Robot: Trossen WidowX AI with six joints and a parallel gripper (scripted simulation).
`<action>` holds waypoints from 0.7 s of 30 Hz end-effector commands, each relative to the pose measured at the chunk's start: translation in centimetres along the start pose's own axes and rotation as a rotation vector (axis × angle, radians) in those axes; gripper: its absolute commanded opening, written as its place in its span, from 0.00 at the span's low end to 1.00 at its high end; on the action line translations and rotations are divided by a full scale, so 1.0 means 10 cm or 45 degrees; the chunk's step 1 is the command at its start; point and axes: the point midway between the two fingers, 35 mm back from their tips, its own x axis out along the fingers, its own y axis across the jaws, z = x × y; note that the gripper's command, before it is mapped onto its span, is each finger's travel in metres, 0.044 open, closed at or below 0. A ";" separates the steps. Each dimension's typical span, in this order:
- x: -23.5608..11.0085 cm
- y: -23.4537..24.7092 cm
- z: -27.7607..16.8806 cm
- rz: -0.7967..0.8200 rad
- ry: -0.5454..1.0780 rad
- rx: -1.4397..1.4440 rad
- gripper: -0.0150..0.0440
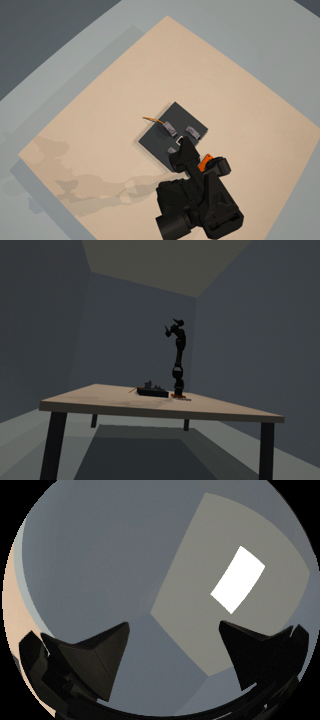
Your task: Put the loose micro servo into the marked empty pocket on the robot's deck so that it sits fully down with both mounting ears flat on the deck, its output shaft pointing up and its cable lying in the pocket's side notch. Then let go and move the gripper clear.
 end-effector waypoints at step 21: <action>-0.01 -0.40 -1.03 -0.043 0.153 0.124 1.00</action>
